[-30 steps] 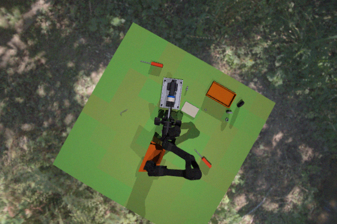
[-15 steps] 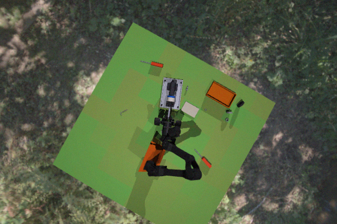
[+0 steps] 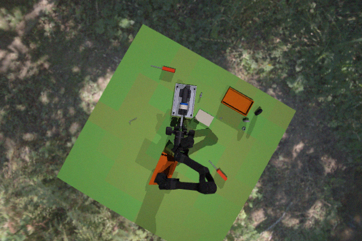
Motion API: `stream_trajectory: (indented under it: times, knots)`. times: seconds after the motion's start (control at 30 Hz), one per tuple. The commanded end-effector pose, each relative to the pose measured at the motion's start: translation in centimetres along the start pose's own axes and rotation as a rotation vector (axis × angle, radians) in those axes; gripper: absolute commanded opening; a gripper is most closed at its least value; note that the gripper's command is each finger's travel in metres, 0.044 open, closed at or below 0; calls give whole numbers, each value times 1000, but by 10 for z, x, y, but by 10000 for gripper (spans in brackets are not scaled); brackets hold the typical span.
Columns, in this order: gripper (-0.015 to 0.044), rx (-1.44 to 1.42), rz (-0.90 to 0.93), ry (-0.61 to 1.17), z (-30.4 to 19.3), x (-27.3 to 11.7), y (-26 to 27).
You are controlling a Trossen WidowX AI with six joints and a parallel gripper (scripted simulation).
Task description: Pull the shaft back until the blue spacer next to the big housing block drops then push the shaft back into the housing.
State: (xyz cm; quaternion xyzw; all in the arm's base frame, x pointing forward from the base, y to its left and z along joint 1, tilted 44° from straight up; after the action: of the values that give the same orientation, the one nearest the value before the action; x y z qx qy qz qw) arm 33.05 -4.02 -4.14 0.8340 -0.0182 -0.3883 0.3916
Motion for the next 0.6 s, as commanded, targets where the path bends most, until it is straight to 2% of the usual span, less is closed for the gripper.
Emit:
stream_trajectory:
  times: [0.0, 0.57]
  knots:
    - [0, -3, 2, -1, 1, -1, 1]
    - [0, -3, 2, -1, 2, -2, 1]
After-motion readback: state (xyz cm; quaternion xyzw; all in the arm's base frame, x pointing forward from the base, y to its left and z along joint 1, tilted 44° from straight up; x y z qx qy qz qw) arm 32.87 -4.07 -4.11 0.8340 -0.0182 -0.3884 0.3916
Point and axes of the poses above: the point midway between the two fingers, 35 mm back from their tips, its own x axis out along the fingers, its own y axis across the jaws, z = x × y, the point moved 2 cm from there along -x, back along the fingers
